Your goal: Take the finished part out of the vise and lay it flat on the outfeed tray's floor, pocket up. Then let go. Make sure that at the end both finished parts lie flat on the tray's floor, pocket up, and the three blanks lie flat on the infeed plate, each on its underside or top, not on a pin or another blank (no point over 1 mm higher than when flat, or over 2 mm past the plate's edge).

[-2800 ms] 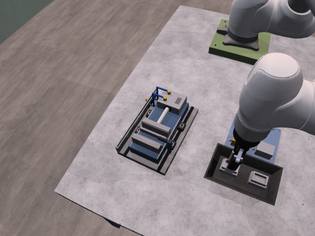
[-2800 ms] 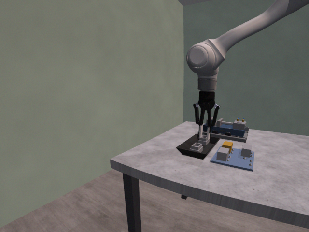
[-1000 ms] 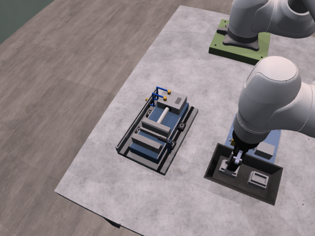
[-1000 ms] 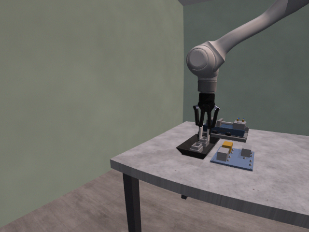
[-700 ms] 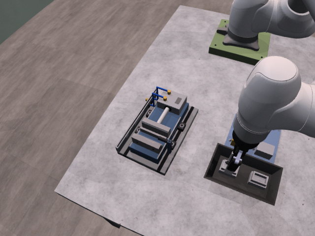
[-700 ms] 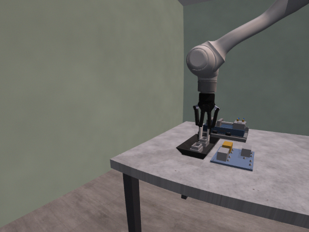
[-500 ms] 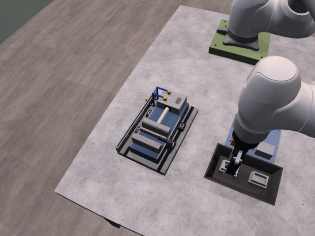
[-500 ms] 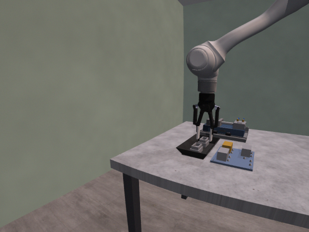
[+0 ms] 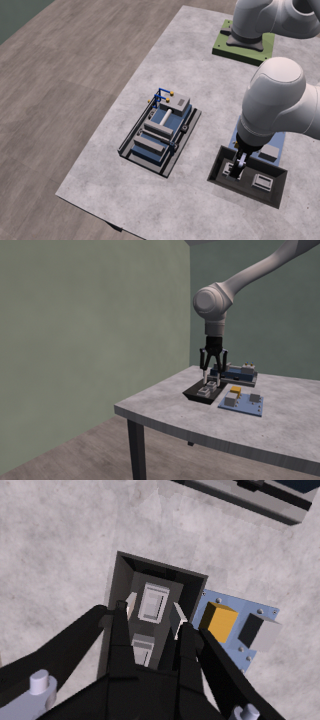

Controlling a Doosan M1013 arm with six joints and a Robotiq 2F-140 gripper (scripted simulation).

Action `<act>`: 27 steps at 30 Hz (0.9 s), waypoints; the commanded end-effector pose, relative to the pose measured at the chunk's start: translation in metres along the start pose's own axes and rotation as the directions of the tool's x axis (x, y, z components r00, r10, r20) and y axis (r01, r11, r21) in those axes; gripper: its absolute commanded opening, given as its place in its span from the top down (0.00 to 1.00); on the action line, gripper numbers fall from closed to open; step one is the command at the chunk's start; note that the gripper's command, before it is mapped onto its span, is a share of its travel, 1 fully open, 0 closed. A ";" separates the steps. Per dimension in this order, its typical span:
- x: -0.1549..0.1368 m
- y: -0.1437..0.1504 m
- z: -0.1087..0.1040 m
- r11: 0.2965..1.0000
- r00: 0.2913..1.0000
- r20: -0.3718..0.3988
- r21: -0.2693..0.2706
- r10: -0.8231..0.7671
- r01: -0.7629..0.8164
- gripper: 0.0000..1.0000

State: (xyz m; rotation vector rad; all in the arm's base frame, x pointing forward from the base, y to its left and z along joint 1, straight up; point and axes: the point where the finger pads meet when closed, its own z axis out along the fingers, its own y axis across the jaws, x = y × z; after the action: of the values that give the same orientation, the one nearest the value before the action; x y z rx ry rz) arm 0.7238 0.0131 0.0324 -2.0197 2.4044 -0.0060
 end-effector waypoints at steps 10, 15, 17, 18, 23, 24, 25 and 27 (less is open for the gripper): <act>0.000 0.000 0.000 1.000 1.000 0.000 0.000 0.000 0.000 0.60; 0.000 0.000 0.000 1.000 1.000 0.000 0.000 0.000 0.000 0.60; 0.000 0.000 -0.002 1.000 1.000 0.000 0.000 0.000 0.000 0.60; 0.000 0.000 -0.003 1.000 1.000 0.000 0.000 0.000 0.000 0.60; 0.000 0.000 -0.013 1.000 1.000 0.000 0.000 0.000 0.000 0.60; 0.000 0.000 -0.016 1.000 1.000 0.000 0.000 0.000 0.000 0.60; 0.000 0.000 -0.016 1.000 1.000 0.000 0.000 0.000 0.000 0.60; 0.000 0.000 -0.020 1.000 1.000 0.000 0.000 0.000 0.000 0.60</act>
State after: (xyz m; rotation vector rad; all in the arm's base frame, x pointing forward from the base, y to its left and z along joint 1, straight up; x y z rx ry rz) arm 0.7237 0.0131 0.0480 -2.0197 2.4043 -0.0061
